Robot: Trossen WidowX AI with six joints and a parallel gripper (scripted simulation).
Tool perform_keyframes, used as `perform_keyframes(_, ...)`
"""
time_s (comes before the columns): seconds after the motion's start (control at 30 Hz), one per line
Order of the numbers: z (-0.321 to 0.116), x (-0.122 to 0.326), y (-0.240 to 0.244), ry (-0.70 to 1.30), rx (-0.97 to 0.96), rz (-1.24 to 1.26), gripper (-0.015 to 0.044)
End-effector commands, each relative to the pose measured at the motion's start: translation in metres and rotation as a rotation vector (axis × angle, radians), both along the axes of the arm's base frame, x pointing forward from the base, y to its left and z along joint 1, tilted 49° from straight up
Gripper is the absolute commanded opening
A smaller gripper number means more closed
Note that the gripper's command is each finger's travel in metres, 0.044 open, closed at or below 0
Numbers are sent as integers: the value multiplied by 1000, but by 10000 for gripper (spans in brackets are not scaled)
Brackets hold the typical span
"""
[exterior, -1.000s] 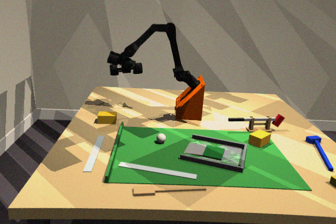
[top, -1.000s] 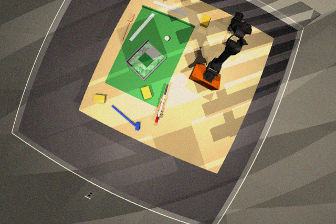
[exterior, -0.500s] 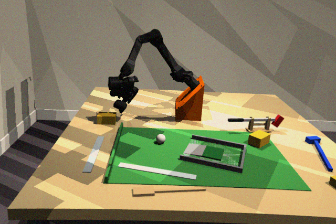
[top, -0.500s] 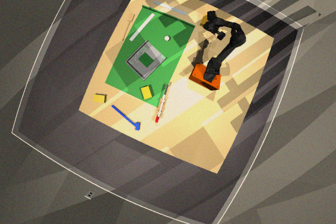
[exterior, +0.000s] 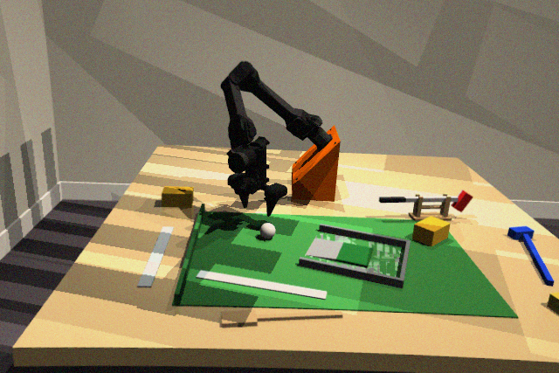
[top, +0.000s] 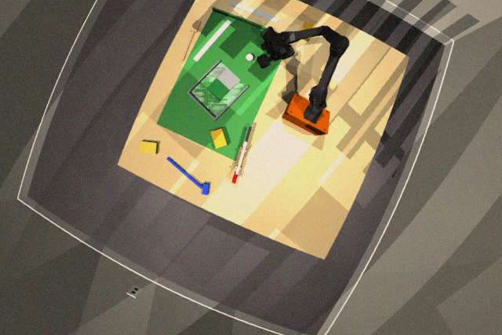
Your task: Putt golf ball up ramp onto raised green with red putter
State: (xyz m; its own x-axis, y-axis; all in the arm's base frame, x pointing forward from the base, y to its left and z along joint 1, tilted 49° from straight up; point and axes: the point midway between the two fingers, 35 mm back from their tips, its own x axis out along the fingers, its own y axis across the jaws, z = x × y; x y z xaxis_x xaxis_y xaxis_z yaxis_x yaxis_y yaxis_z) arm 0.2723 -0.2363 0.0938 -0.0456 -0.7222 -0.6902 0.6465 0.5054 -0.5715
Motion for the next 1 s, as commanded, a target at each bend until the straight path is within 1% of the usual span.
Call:
perform_keyframes(0.0, -38, 31, 47, 189, 80, 265, 440)
perform_keyframes(0.13, -81, 52, 106, 410, 148, 569, 440)
perform_keyframes(0.3, -133, 55, 181, 695, 205, 944, 440)
perform_keyframes(0.43, -174, 37, 238, 933, 244, 1234, 440)
perform_keyframes(0.6, -221, -3, 295, 1247, 269, 1578, 440)
perform_keyframes(0.7, -242, -25, 320, 1441, 245, 1770, 440)
perform_keyframes(0.77, -251, -34, 329, 1530, 228, 1851, 440)
perform_keyframes(0.97, -252, -35, 330, 1542, 226, 1861, 440)
